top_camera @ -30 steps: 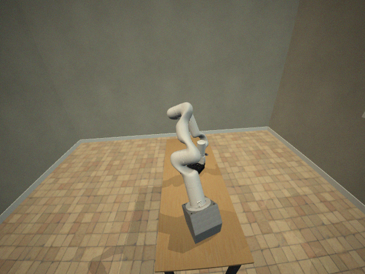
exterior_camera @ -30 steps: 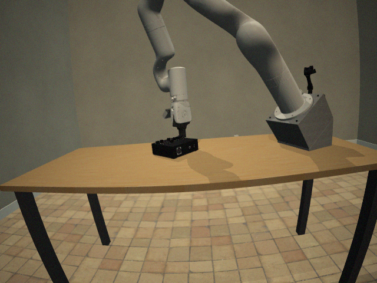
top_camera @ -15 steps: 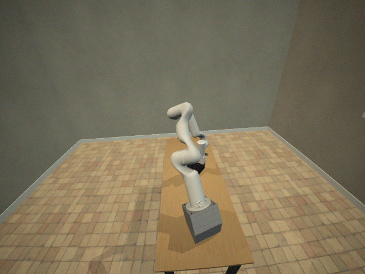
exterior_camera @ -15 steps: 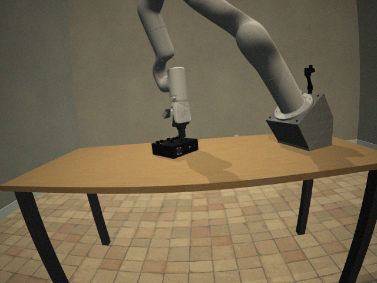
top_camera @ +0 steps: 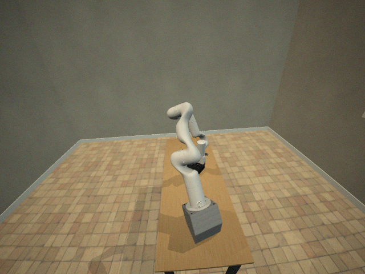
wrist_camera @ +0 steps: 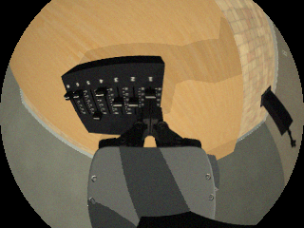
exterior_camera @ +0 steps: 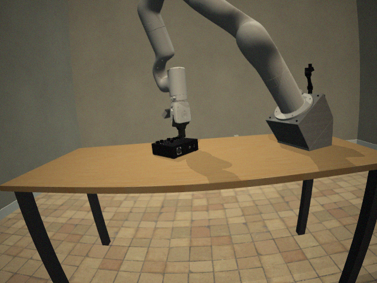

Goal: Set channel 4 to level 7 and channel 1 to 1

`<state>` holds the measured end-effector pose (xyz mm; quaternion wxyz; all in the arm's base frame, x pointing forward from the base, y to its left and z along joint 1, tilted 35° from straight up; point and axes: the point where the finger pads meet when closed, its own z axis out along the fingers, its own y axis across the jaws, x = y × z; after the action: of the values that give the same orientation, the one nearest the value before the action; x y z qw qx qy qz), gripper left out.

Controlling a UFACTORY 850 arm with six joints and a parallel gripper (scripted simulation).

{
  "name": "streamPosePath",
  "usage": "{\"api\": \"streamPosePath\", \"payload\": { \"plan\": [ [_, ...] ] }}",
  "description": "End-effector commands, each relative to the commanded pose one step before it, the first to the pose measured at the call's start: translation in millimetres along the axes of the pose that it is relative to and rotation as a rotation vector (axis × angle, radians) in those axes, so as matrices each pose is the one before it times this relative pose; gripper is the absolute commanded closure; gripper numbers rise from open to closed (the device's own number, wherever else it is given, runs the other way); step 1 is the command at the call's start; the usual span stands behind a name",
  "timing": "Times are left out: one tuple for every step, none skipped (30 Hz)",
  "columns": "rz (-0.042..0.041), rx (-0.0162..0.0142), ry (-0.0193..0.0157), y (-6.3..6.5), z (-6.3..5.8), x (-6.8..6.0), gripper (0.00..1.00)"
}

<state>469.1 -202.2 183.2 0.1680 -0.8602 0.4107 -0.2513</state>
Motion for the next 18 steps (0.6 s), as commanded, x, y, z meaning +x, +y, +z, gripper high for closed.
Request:
{"api": "streamPosePath", "payload": {
  "plan": [
    [-0.00021, 0.00032, 0.00123, -0.22, -0.32, 0.63, 1.0],
    [0.0, 0.0, 0.0, 0.0, 0.0, 0.0, 1.0],
    [0.0, 0.0, 0.0, 0.0, 0.0, 0.0, 1.0],
    [0.0, 0.0, 0.0, 0.0, 0.0, 0.0, 1.0],
    [0.0, 0.0, 0.0, 0.0, 0.0, -0.01, 1.0],
    [0.0, 0.0, 0.0, 0.0, 0.0, -0.06, 1.0],
    [0.0, 0.0, 0.0, 0.0, 0.0, -0.14, 1.0],
    [0.0, 0.0, 0.0, 0.0, 0.0, 0.0, 1.0],
    [0.0, 0.0, 0.0, 0.0, 0.0, 0.0, 1.0],
    [0.0, 0.0, 0.0, 0.0, 0.0, -0.25, 1.0],
    [0.0, 0.0, 0.0, 0.0, 0.0, -0.35, 1.0],
    [0.0, 0.0, 0.0, 0.0, 0.0, -0.45, 1.0],
    [0.0, 0.0, 0.0, 0.0, 0.0, -0.53, 1.0],
    [0.0, 0.0, 0.0, 0.0, 0.0, -0.59, 1.0],
    [0.0, -0.00001, 0.0, 0.0, 0.0, -0.62, 1.0],
    [0.0, 0.00001, 0.0, 0.0, 0.0, -0.62, 1.0],
    [0.0, 0.0, 0.0, 0.0, 0.0, -0.59, 1.0],
    [0.0, 0.0, 0.0, 0.0, 0.0, -0.53, 1.0]
  ]
}}
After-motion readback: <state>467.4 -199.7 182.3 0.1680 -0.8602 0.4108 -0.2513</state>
